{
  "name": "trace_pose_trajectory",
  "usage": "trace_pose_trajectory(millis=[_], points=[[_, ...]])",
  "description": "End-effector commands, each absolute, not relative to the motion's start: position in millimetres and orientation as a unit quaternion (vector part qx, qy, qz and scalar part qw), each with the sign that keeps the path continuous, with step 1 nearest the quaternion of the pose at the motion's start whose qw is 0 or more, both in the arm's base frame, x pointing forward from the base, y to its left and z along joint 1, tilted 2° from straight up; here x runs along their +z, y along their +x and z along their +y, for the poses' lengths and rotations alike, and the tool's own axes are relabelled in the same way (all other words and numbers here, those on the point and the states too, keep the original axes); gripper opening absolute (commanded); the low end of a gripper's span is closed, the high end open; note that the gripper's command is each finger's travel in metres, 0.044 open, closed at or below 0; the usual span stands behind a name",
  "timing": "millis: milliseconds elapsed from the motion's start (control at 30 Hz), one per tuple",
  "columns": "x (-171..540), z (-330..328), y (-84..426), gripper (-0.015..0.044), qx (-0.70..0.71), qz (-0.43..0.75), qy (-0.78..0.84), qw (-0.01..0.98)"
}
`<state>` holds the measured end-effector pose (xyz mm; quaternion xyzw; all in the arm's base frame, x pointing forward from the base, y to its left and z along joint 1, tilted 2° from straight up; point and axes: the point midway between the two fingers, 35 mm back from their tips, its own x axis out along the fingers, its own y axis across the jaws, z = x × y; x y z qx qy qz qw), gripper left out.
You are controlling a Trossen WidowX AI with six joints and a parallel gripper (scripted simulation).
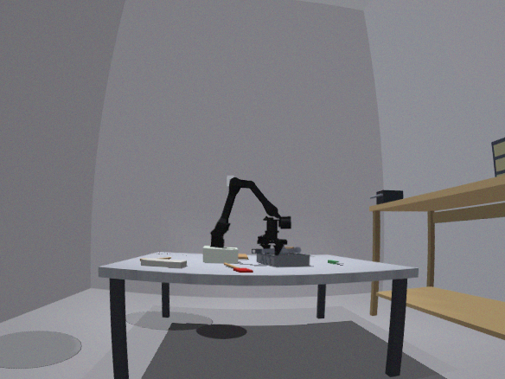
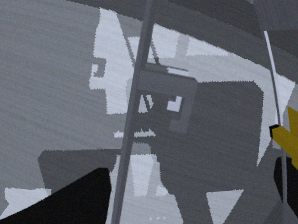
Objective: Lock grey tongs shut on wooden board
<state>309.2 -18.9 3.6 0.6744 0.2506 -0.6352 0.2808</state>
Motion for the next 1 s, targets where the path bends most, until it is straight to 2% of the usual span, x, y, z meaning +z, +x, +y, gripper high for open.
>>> trace_pose_trajectory(millis=[0,967], points=[[4.1,-18.9,309.5,0.0321,-0.635,0.25,0.675,0.281],[4.1,-18.9,309.5,0.0128,-0.635,0.25,0.675,0.281]])
